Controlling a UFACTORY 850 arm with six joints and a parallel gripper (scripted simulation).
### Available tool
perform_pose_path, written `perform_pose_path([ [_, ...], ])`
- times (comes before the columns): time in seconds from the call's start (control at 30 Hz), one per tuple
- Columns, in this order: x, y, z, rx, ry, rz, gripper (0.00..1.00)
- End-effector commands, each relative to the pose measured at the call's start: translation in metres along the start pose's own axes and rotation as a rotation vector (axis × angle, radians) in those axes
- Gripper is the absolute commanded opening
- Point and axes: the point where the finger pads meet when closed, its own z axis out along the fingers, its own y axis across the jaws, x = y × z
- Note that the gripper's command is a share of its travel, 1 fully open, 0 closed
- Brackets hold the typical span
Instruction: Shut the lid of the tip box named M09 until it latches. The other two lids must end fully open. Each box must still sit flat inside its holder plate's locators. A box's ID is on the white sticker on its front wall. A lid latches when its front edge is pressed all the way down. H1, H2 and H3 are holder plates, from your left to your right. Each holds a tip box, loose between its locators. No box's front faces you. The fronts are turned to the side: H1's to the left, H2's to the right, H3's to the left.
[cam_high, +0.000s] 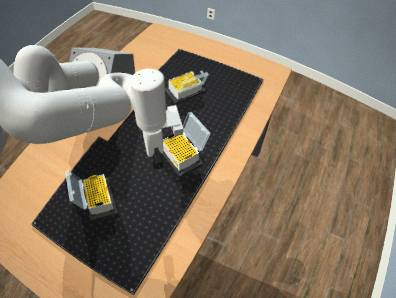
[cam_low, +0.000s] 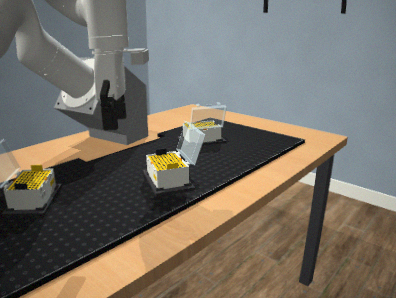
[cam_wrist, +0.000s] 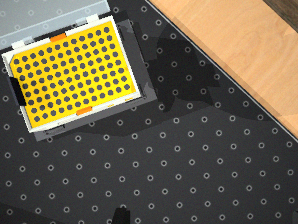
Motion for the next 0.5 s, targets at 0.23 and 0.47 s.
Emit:
perform_pose_path([
  [0.23, 0.0, 0.0005, -0.0001, 0.106, 0.168, -0.234, 1.0],
  [0.47, -0.0001, 0.0006, -0.0001, 0.169, 0.289, -0.381, 1.0],
])
